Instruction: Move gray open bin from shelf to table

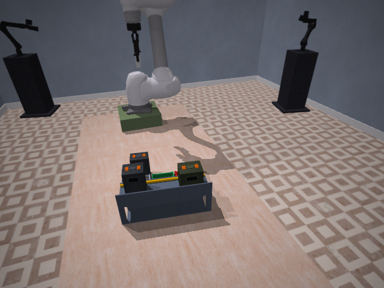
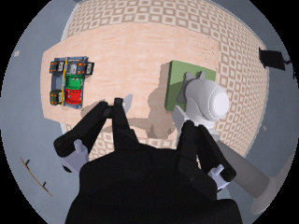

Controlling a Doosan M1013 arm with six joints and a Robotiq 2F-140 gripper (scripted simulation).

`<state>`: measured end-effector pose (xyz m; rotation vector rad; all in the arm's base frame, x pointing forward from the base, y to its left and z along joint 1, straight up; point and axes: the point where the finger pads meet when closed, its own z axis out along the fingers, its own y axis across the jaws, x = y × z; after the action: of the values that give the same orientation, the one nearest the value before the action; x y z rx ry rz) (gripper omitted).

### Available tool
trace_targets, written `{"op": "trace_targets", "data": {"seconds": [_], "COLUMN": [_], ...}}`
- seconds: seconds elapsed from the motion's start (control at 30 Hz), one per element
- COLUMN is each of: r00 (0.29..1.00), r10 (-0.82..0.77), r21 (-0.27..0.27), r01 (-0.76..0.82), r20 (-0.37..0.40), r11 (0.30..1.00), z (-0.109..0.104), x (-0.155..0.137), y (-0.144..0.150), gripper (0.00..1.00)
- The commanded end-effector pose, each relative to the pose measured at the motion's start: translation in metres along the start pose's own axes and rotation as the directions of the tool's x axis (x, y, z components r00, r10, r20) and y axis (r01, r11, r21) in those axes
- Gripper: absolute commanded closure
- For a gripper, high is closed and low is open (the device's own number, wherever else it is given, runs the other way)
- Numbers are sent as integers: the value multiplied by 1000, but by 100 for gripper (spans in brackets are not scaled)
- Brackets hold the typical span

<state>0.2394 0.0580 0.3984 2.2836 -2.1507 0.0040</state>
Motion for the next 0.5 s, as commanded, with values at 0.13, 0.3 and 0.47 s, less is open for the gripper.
{"op": "trace_targets", "data": {"seconds": [0.13, 0.3, 0.47], "r00": [1000, 1000, 1000], "r10": [-1, -1, -1], "r21": [2, 2, 2], "r01": [1, 1, 1], "r20": [0, 0, 0], "r11": [1000, 1000, 1000], "z": [0, 0, 0], "x": [3, 3, 5], "y": [-30, -30, -60], "gripper": [43, 43, 43]}}
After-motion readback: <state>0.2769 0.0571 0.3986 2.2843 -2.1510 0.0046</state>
